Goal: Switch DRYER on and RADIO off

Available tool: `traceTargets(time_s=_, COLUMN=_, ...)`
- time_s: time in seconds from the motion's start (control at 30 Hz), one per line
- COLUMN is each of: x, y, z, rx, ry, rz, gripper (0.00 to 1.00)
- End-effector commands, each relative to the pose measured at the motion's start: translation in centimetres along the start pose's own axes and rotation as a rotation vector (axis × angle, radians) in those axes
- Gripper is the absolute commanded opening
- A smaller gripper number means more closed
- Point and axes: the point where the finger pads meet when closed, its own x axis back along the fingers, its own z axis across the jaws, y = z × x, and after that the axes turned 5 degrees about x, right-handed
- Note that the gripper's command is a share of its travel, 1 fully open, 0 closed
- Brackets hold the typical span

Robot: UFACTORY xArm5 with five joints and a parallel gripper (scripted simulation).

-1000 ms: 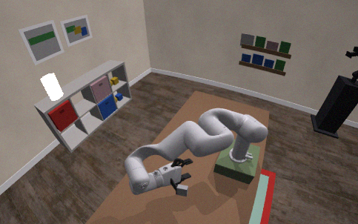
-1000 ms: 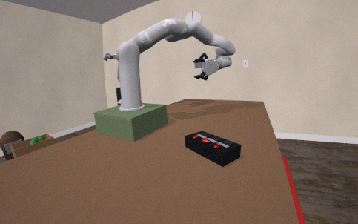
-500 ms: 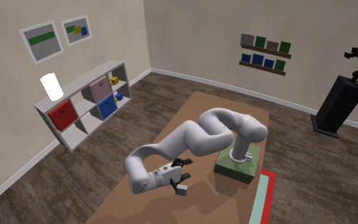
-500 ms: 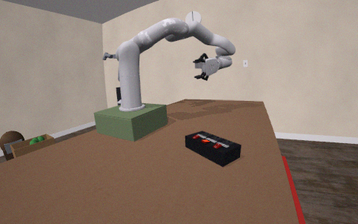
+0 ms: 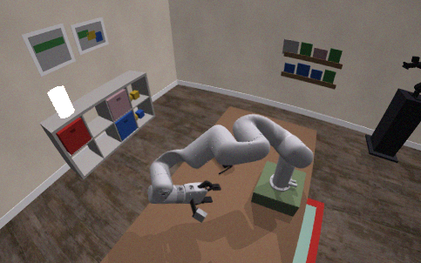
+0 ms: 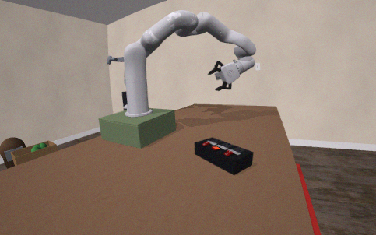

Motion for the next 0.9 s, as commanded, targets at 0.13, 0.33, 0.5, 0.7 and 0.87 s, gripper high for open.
traceTargets(time_s=0.13, x=-0.5, y=5.9, z=3.2, rx=-0.295, ry=0.231, rz=0.142, gripper=1.0)
traceTargets(time_s=0.33, x=-1.0, y=8.9, z=4.4, rx=-0.448, ry=0.321, rz=0.223, gripper=1.0)
traceTargets(time_s=0.5, x=-1.7, y=12.1, z=5.3, rx=-0.616, ry=0.41, rz=0.318, gripper=1.0)
traceTargets(time_s=0.7, x=-2.5, y=15.5, z=5.9, rx=-0.796, ry=0.495, rz=0.424, gripper=1.0)
traceTargets(time_s=0.87, x=-3.5, y=18.9, z=6.1, rx=-0.983, ry=0.574, rz=0.542, gripper=1.0)
